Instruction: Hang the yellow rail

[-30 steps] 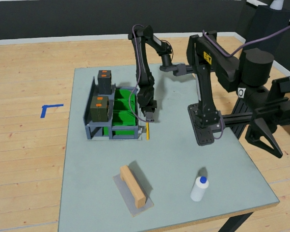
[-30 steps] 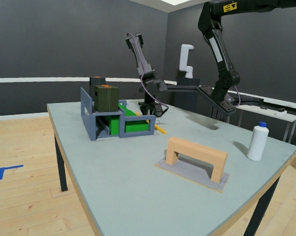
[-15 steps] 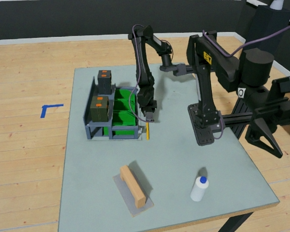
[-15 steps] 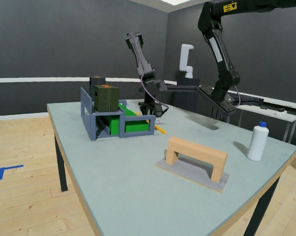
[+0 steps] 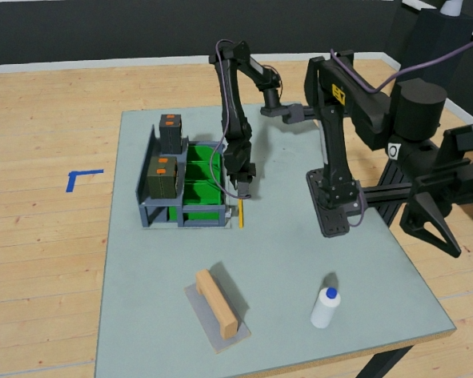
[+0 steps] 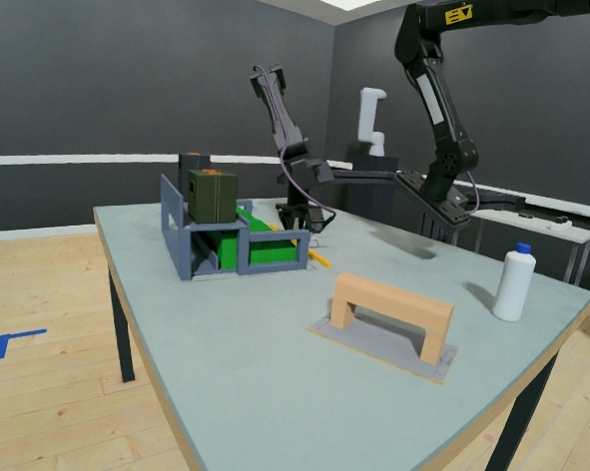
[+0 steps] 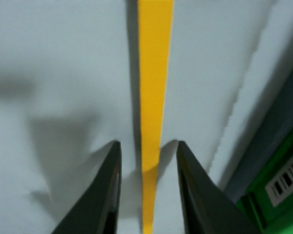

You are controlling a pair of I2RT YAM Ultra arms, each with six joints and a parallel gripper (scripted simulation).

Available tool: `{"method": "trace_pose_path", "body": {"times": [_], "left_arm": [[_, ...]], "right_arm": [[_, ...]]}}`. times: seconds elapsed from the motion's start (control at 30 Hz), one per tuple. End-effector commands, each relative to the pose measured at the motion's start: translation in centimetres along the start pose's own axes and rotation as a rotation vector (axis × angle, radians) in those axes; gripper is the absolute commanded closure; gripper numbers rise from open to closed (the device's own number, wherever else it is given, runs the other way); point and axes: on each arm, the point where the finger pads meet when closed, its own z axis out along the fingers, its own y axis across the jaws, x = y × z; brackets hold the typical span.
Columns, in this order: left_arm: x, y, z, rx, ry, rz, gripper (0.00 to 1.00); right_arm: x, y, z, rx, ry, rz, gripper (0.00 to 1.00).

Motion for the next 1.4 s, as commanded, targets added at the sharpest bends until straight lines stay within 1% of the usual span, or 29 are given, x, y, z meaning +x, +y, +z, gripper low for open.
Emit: {"method": "trace_pose_path", "body": {"times": [0.0, 0.17, 0.2, 0.53, 1.37], "left_arm": [[-0.2, 0.2, -0.9, -0.006, -0.003, 0.011, 0.00], [-0.2, 0.2, -0.9, -0.006, -0.003, 0.011, 0.00], [-0.2, 0.2, -0.9, -0.006, -0.003, 0.011, 0.00], [-0.2, 0.2, -0.9, -0.006, -0.003, 0.011, 0.00], [-0.2, 0.2, -0.9, -0.006, -0.003, 0.011, 0.00]], "right_arm": [[-1.5, -0.6, -1.7, 0.026, -0.052, 0.003, 0.64], [-1.4, -0.6, -1.7, 0.026, -0.051, 0.003, 0.64], [-1.3, -0.5, -1.5, 0.024, -0.046, 0.001, 1.00], [-0.7, 0.3, -0.3, 0.013, -0.014, -0.008, 1.00], [-0.3, 0.8, 0.3, 0.005, 0.002, -0.016, 1.00]]}}
